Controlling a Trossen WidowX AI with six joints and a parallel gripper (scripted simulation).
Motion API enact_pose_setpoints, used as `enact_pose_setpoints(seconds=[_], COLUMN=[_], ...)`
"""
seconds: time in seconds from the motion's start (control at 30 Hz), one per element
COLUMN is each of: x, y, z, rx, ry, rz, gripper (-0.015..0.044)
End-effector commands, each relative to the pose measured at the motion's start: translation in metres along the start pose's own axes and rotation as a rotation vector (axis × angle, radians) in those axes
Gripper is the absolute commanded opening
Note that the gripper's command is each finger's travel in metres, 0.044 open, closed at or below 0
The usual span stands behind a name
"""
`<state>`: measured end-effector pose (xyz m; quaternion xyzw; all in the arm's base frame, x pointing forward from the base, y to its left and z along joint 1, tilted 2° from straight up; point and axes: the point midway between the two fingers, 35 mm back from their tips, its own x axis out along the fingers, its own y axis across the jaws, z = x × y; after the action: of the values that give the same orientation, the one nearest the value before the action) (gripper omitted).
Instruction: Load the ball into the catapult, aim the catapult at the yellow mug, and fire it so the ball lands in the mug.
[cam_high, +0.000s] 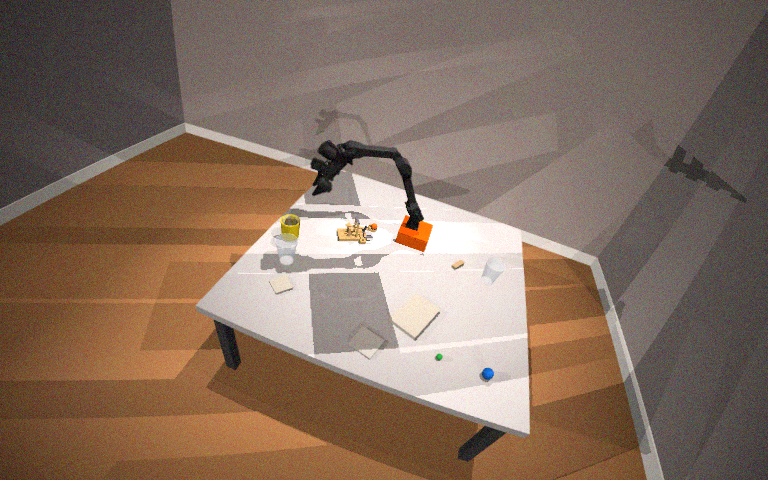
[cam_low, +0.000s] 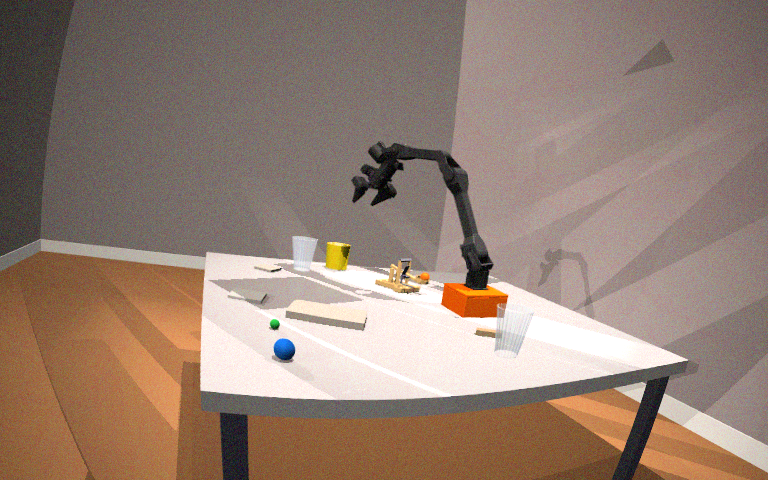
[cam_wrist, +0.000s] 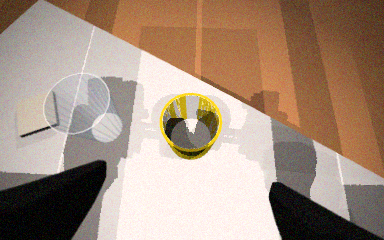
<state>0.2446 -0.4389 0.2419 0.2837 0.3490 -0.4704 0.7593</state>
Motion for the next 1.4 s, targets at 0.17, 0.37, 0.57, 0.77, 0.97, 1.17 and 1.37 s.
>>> enact_pose_setpoints(seconds=[0.17,0.37,0.57,0.77,0.97,1.17,1.37], x=[0.002,0.002,0.002,0.002,0.002,0.004,0.012], y=[0.001,0.001,0.001,0.001,0.001,0.006,0.021], z=[0.002,0.002,0.002,0.002,0.002,-0.007,-0.042], rx=[0.004,0.004,0.004,0.004,0.004,-0.028,-0.161], ry=[-0.003,-0.003,-0.003,-0.003,-0.003,0.022,0.124], rz=[0.007,0.007,0.007,0.007,0.007,-0.001,-0.032], gripper=[0.044,0.0361,0.0204,0.0046,0.0,0.0,0.0])
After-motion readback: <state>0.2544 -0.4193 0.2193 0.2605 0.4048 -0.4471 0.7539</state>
